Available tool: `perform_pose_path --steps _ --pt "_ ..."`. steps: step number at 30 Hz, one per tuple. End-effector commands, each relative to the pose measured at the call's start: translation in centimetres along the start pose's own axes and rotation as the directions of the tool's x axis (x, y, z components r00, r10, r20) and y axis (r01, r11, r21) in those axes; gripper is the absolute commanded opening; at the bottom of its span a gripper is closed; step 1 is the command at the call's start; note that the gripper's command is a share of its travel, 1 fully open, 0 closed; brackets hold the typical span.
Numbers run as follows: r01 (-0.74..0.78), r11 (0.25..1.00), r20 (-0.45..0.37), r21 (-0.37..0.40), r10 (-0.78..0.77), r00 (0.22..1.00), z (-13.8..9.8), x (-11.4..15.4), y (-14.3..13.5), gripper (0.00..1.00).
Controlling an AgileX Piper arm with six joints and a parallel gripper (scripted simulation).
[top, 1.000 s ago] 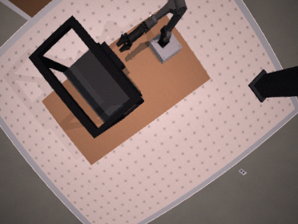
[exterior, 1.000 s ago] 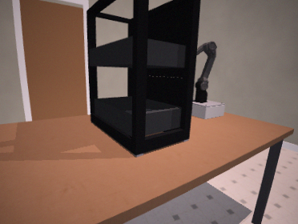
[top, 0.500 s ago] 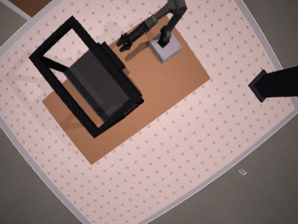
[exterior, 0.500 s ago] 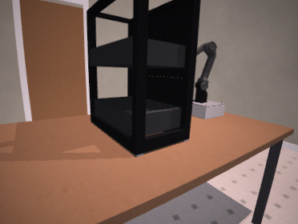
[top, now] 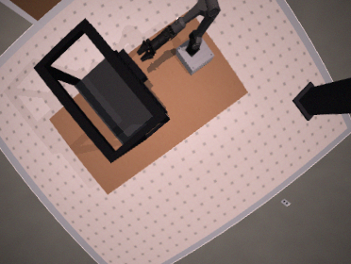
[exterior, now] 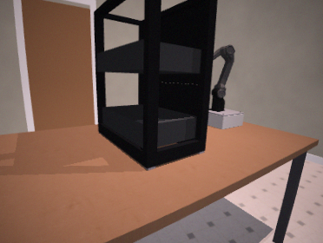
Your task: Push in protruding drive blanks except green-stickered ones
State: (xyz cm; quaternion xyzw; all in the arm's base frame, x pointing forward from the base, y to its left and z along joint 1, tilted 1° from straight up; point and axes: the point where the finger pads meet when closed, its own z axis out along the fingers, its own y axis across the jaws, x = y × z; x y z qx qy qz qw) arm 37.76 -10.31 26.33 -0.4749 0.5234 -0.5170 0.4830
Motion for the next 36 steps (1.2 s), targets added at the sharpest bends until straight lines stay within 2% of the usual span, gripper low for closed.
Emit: perform_pose_path --steps 1,12,13,36 --pt "0.0 1.0 0.0 0.001 0.0 1.0 0.06 0.03 -0.05 1.0" --pt "0.0 1.0 0.0 0.001 0.0 1.0 0.06 0.03 -0.05 1.0" --pt "0.0 1.0 0.0 0.001 0.0 1.0 0.06 0.03 -0.05 0.0" --pt "0.0 1.0 0.0 0.001 0.0 1.0 0.06 0.03 -0.05 0.0"
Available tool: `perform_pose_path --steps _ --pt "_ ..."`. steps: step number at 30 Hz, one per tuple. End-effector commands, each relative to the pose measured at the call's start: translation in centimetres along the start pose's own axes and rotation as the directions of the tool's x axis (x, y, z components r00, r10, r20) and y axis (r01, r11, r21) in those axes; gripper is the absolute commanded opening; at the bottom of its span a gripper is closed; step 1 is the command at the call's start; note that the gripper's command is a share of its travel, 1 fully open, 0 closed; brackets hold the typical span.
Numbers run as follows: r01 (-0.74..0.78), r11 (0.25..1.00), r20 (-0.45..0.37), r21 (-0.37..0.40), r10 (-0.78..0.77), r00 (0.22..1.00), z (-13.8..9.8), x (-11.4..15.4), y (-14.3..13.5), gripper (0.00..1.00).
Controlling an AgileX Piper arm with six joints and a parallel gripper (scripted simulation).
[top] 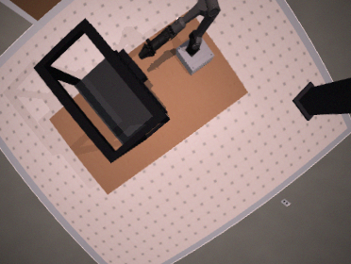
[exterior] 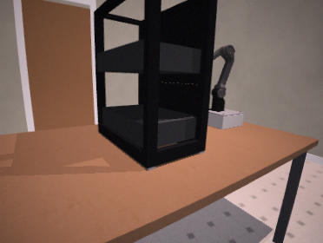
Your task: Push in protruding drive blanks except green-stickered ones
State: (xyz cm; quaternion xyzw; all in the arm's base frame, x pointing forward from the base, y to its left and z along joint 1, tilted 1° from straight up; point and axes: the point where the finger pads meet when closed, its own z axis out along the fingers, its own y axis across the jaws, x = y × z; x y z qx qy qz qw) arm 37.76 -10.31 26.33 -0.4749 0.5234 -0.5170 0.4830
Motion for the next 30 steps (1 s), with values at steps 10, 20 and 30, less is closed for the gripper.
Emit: perform_pose_path --steps 10,20,30 --pt "0.0 1.0 0.0 0.001 0.0 1.0 0.1 0.0 0.0 0.0" --pt "0.0 1.0 0.0 0.001 0.0 1.0 -0.5 -1.4 -0.3 0.0" --pt "0.0 1.0 0.0 0.001 0.0 1.0 -2.4 -5.7 -1.0 0.0"
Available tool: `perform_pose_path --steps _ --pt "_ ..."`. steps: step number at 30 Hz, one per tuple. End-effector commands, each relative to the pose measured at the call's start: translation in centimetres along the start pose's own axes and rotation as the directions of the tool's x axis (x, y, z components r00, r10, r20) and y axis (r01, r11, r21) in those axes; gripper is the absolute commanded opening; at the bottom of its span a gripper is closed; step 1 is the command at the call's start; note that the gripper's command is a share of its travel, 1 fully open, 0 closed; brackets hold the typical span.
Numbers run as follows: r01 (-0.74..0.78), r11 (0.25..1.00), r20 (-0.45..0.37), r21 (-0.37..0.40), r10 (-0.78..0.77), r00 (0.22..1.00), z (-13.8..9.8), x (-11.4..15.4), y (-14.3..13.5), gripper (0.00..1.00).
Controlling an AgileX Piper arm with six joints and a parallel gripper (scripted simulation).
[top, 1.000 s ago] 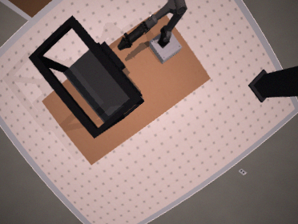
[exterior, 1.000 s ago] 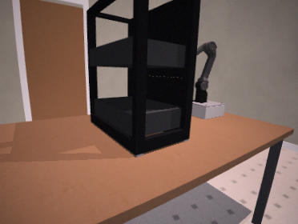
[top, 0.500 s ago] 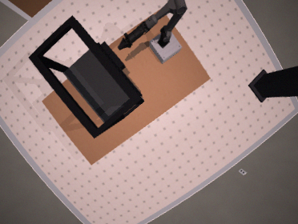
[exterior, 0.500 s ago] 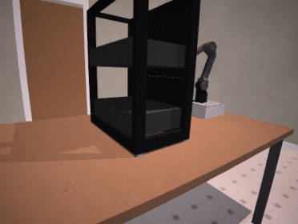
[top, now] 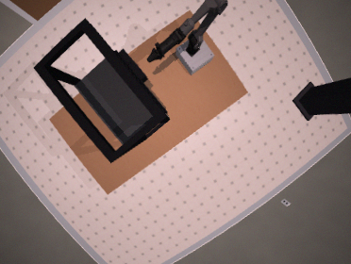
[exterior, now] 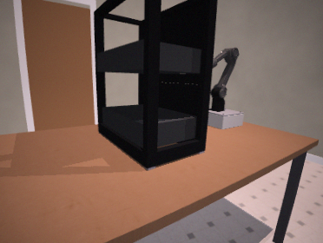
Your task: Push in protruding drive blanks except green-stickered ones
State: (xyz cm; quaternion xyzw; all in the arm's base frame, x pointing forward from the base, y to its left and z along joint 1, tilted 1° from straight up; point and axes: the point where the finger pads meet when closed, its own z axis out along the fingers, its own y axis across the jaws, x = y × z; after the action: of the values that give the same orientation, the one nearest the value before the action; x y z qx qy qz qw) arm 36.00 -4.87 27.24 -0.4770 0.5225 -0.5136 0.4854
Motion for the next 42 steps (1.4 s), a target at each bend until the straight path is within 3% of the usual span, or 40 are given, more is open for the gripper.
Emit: perform_pose_path --steps 1,10,20,30,42 --pt "0.003 1.0 -0.009 0.004 -0.003 1.0 -0.2 -0.4 -0.1 0.0" --pt "0.003 1.0 -0.009 0.004 -0.003 1.0 -0.9 -2.2 -0.4 0.0" --pt "0.003 1.0 -0.008 0.004 -0.002 1.0 -0.9 -2.4 -0.5 0.0" --pt "0.003 1.0 -0.008 0.004 -0.002 1.0 5.5 -2.4 -0.5 0.0" --pt "0.003 1.0 -0.008 0.004 -0.002 1.0 5.7 -2.4 -0.5 0.0"
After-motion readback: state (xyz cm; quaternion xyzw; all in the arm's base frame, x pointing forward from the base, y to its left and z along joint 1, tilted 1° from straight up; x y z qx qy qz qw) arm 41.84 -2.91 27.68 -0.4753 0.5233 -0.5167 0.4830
